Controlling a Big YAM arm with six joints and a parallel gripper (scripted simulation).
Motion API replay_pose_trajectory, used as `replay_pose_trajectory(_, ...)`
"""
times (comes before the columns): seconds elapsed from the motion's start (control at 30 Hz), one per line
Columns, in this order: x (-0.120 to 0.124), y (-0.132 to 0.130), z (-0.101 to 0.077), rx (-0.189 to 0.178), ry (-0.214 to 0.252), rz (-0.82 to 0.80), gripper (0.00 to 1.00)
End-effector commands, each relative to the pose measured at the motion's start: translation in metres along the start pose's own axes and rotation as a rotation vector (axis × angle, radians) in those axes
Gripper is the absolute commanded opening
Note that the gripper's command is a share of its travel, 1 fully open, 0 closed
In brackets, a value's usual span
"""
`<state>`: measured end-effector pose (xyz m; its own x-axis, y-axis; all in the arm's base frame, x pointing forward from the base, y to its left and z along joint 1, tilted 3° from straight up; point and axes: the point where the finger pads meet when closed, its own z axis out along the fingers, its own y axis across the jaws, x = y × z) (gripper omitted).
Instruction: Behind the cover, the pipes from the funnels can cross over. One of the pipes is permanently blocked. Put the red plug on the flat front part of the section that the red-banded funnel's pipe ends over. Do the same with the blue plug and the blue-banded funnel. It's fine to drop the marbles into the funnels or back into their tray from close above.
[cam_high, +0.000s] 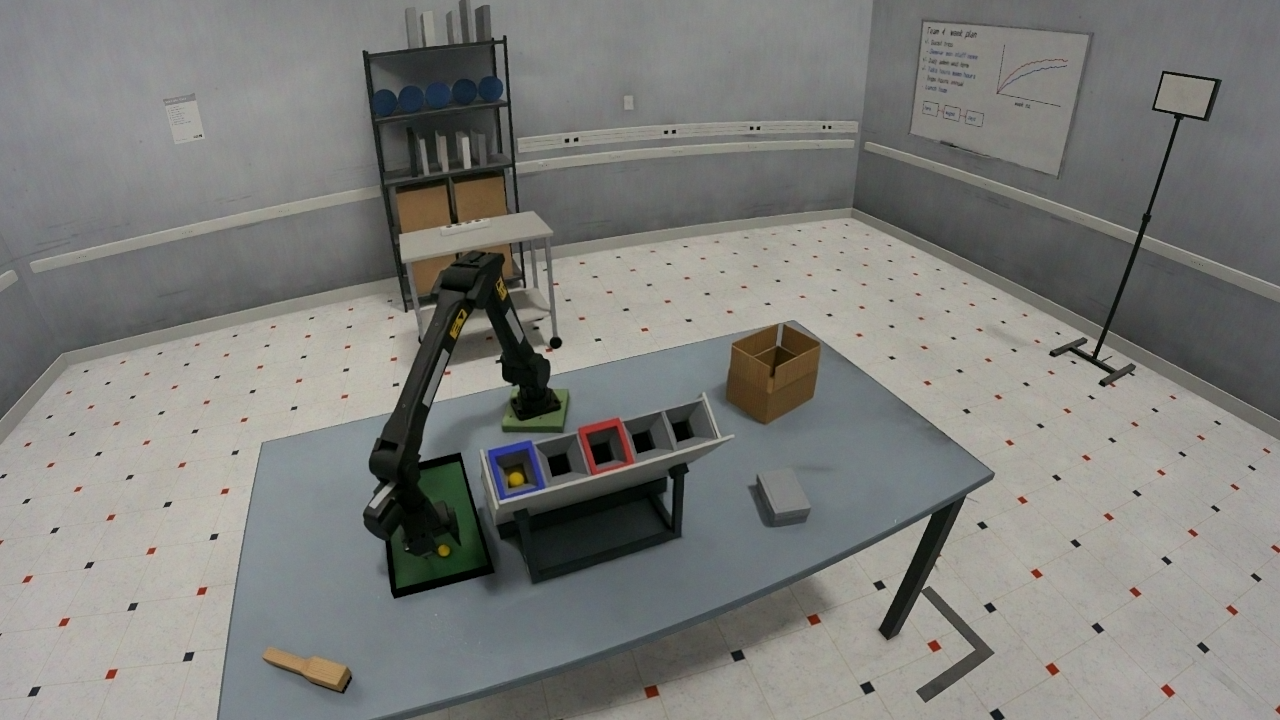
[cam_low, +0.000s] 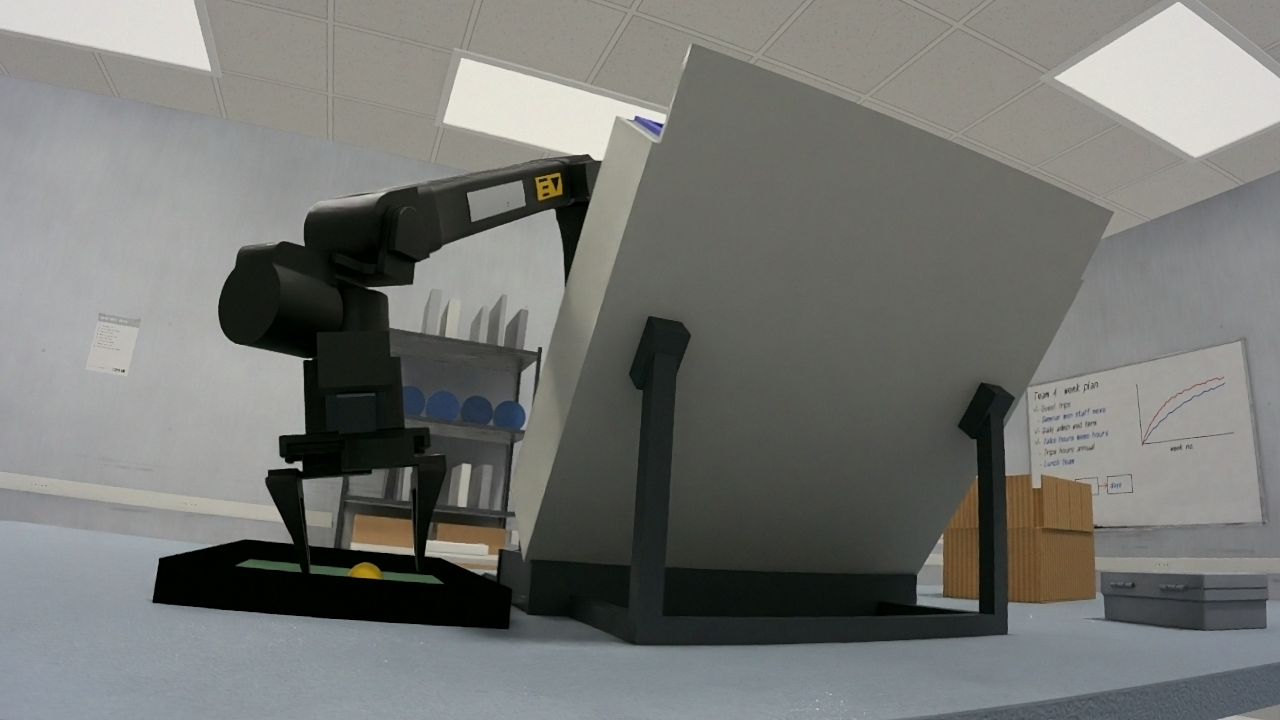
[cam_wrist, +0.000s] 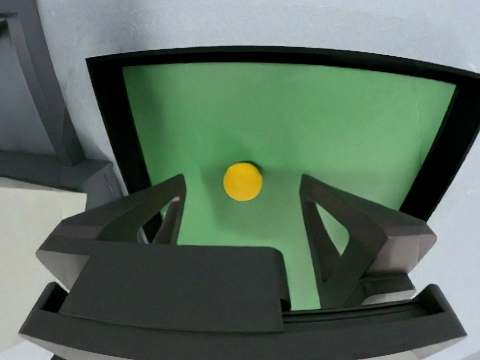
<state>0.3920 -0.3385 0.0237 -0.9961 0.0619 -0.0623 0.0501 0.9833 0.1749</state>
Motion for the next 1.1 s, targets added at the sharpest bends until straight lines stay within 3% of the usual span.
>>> replay_pose_trajectory(0.0, -0.001, 0.000, 0.009, -0.003, 0.007, -0.007, 0.80)
replay_pose_trajectory(0.3, 0.000, 0.001, 0.010, -0.002, 0.006, -0.007, 0.80)
replay_pose_trajectory(0.33, -0.005, -0.002, -0.007, 0.014, -0.017, -0.005, 0.00)
replay_pose_trajectory(1.07, -0.004, -0.002, -0.006, 0.014, -0.017, -0.005, 0.00)
